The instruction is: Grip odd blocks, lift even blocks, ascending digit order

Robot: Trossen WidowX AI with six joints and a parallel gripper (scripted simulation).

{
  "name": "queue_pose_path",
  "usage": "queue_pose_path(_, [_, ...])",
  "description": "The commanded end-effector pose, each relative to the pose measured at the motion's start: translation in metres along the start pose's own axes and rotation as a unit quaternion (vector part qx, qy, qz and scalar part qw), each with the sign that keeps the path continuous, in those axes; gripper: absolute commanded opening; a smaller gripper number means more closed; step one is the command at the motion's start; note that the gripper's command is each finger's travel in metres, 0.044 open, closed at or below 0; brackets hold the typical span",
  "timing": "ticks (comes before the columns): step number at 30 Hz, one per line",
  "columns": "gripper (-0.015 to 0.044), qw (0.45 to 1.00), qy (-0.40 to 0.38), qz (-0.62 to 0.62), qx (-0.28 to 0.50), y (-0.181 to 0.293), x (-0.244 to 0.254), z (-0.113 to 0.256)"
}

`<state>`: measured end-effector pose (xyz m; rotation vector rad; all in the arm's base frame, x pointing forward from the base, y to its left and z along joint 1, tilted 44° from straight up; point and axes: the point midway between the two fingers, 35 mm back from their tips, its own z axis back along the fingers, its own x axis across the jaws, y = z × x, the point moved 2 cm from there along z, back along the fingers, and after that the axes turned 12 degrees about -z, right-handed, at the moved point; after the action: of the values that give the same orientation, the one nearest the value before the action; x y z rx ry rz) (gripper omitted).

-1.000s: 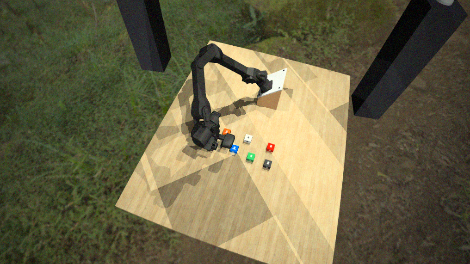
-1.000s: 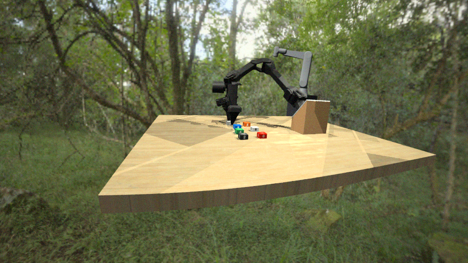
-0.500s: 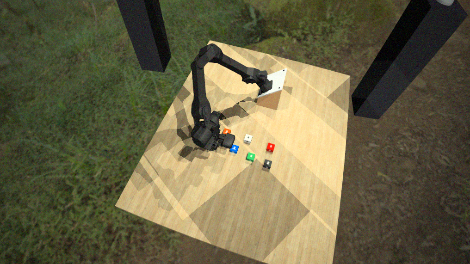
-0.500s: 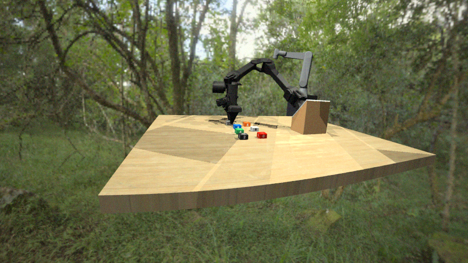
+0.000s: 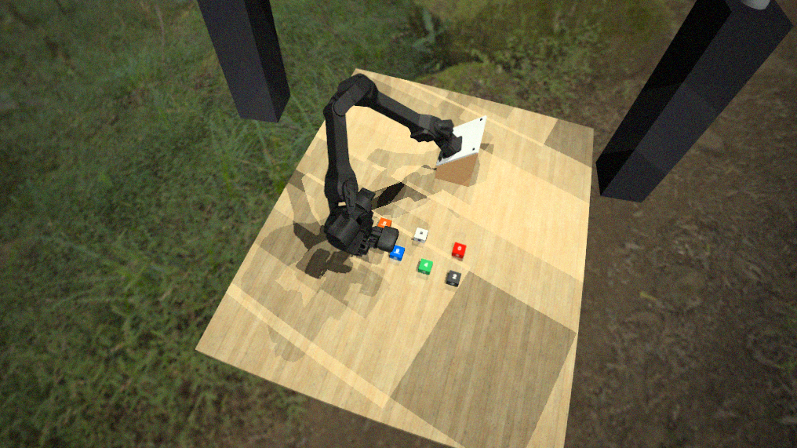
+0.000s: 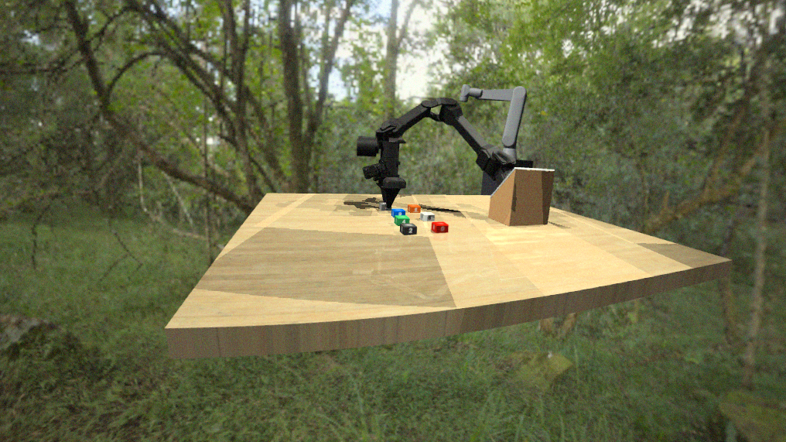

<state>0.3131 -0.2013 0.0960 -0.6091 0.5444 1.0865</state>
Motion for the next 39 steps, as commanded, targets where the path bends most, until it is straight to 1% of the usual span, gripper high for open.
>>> queue_pose_path(1, [0.012, 1.0, -0.001, 0.003, 0.0, 0.0, 0.001, 0.0])
queue_pose_path(20, [0.012, 1.0, -0.001, 0.003, 0.0, 0.0, 0.001, 0.0])
queue_pose_path(30, [0.0383, 1.0, -0.001, 0.003, 0.0, 0.0, 0.001, 0.0])
queue_pose_path(31, [0.04, 1.0, -0.001, 0.003, 0.0, 0.0, 0.001, 0.0])
queue_pose_path(34, [0.04, 1.0, -0.001, 0.003, 0.0, 0.0, 0.001, 0.003])
queue_pose_path(37, [0.04, 1.0, -0.002, 0.003, 0.0, 0.0, 0.001, 0.033])
queue_pose_path(39, [0.04, 1.0, -0.002, 0.003, 0.0, 0.0, 0.001, 0.036])
